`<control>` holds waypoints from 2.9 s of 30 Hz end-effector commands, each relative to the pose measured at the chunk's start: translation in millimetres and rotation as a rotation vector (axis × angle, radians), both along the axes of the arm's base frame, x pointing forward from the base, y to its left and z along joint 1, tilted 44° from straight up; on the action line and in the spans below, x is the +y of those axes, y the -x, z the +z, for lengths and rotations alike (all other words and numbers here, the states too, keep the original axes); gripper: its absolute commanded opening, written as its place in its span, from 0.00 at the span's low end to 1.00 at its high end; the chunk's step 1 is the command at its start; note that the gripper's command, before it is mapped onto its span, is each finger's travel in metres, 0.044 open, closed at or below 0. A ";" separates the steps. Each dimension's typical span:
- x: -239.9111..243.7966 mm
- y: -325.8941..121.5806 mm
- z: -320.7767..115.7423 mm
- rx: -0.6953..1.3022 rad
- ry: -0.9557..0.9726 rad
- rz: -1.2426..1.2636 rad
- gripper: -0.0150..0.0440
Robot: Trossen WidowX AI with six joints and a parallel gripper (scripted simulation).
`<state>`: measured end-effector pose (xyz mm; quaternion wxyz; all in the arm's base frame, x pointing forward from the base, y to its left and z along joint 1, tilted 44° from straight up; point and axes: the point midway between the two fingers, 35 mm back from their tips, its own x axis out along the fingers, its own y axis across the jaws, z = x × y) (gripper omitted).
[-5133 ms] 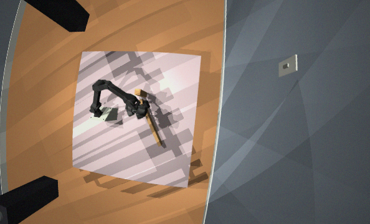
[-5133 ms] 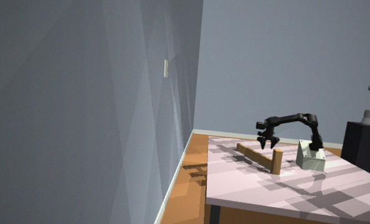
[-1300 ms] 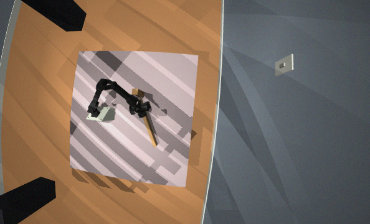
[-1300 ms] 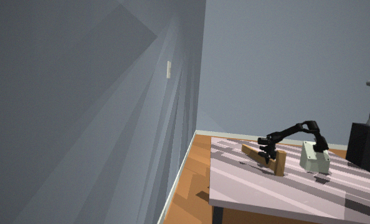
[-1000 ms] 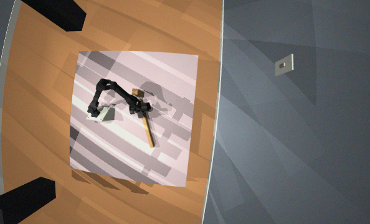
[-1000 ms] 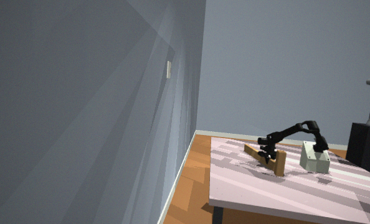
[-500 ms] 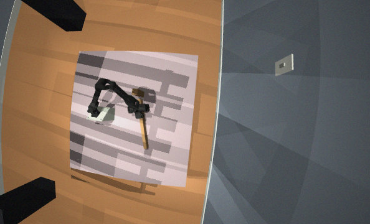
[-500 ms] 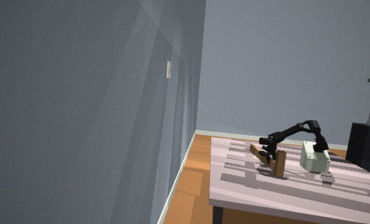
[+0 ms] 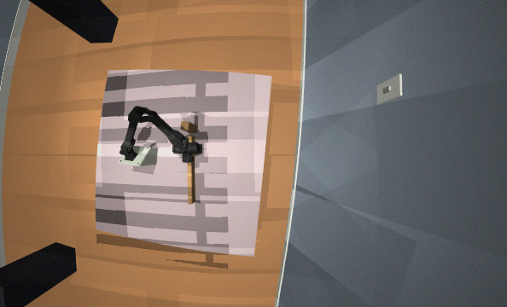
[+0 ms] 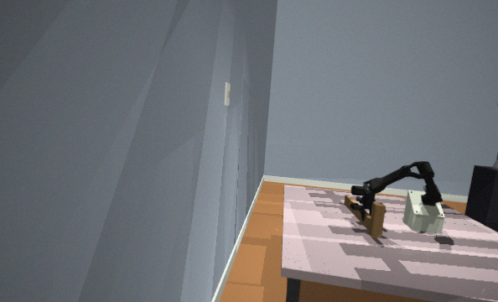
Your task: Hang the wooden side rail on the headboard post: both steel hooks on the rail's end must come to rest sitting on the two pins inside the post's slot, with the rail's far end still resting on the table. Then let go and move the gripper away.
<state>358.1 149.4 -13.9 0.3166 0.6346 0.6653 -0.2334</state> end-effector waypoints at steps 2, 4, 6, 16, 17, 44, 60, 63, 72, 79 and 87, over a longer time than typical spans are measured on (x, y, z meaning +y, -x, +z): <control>-0.5 8.3 -0.1 0.053 0.000 -0.045 0.25; -0.5 9.2 -0.1 0.065 0.000 -0.057 0.25; -0.2 3.0 -0.3 0.025 0.000 -0.025 0.25; -0.3 3.0 -0.2 0.048 0.000 -0.044 0.25; -0.3 3.0 -0.2 0.058 0.000 -0.052 0.25; -3.5 3.0 3.0 0.068 0.000 -0.060 0.25; -5.3 3.0 4.9 0.068 0.000 -0.060 0.25; -5.7 3.0 5.3 0.068 0.000 -0.060 0.25; -6.7 3.0 6.3 0.068 0.000 -0.060 0.25; -7.5 3.0 7.2 0.068 0.000 -0.060 0.25; -8.5 3.0 8.1 0.068 0.000 -0.060 0.25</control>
